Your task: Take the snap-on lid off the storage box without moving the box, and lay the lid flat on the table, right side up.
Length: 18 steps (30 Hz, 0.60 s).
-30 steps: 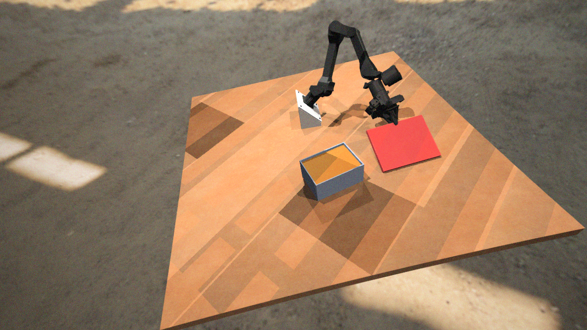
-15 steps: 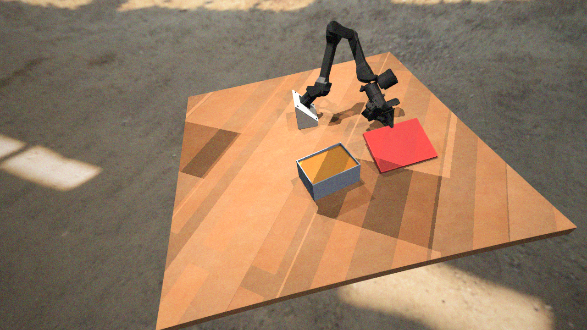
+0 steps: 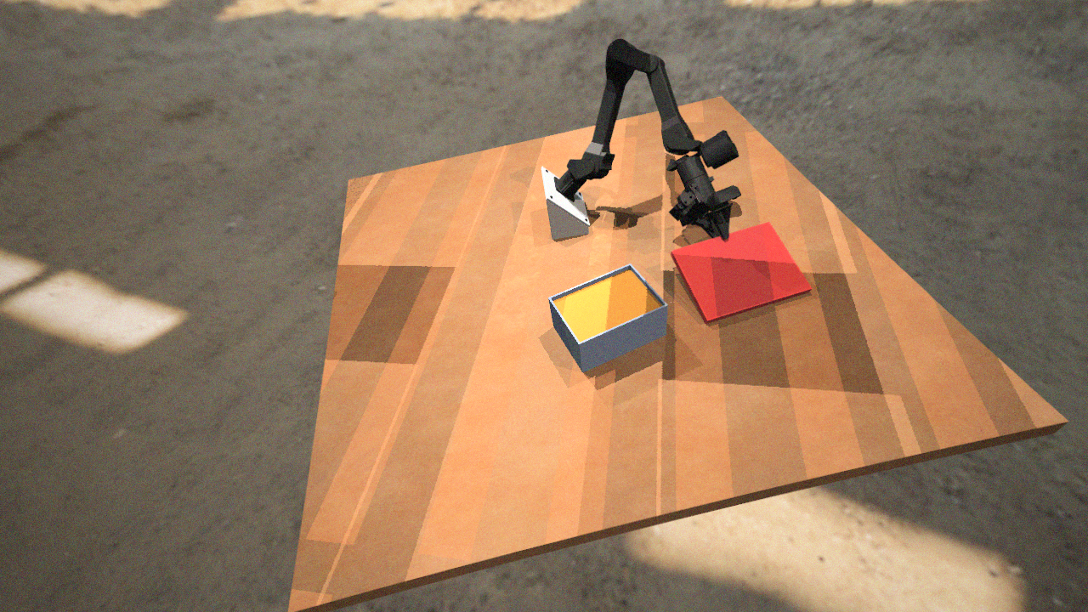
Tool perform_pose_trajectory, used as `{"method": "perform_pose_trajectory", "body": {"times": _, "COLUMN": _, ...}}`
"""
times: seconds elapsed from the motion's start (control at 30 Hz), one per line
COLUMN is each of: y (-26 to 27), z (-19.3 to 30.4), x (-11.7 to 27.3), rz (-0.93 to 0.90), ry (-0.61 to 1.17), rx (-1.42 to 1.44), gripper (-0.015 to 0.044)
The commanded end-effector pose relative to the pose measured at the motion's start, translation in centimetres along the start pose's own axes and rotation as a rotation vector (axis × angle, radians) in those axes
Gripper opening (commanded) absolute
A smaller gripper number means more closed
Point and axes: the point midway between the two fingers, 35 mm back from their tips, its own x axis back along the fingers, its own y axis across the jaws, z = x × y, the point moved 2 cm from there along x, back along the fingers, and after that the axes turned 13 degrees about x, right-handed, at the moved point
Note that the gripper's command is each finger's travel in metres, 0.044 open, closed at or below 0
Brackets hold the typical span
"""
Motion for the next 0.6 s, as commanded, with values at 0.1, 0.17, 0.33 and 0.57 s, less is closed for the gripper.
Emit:
{"method": "perform_pose_trajectory", "body": {"times": 0.1, "y": 0.1, "z": 0.1, "x": 0.0, "rz": 0.0, "ry": 0.002, "rx": 0.001, "gripper": 0.0275}}
{"method": "perform_pose_trajectory", "body": {"times": 0.17, "y": -0.2, "z": 0.0, "x": 0.2, "rz": 0.0, "ry": 0.002, "rx": 0.001, "gripper": 0.0327}}
{"method": "perform_pose_trajectory", "body": {"times": 0.33, "y": -0.8, "z": 0.2, "x": 1.0, "rz": 0.0, "ry": 0.002, "rx": 0.0, "gripper": 0.044}}
{"method": "perform_pose_trajectory", "body": {"times": 0.57, "y": -1.7, "z": 0.3, "x": 2.1, "rz": 0.001, "ry": 0.002, "rx": 0.0, "gripper": 0.044}}
